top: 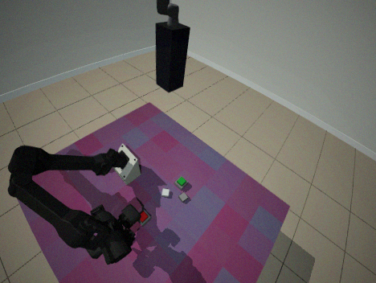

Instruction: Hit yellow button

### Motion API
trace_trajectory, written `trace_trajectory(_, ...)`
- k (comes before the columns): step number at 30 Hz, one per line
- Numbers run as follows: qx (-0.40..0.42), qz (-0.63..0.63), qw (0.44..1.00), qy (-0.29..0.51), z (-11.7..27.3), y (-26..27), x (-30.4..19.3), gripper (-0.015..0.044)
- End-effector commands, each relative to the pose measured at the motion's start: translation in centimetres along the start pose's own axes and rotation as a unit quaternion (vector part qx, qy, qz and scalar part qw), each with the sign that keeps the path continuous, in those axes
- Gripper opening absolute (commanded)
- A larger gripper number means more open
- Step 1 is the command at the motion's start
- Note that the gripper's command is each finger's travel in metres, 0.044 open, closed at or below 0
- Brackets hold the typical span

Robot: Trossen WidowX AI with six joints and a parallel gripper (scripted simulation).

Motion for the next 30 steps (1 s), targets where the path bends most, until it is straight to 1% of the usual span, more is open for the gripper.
trace_trajectory(1,-0.004,0.001,1.000,-0.002,-0.5,-0.1,0.0,0.0059)
trace_trajectory(2,-0.004,0.001,1.000,-0.002,-0.5,-0.1,0.0,0.0033)
trace_trajectory(3,-0.004,0.001,1.000,-0.002,-0.5,-0.1,0.0,0.0020)
trace_trajectory(15,-0.004,0.001,1.000,-0.002,-0.6,-0.1,0.0,0.0020)
trace_trajectory(30,-0.004,0.000,1.000,-0.002,-3.0,-0.1,0.1,0.0020)
Point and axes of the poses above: the point midway between the two fingers, 35 mm back from their tips, its own z axis back along the fingers, its own y axis across the jaws, x = y × z, the point moved 1 cm from there along z, back along the fingers, and after that the axes turned 15 degrees about z, right-handed, at the moved point
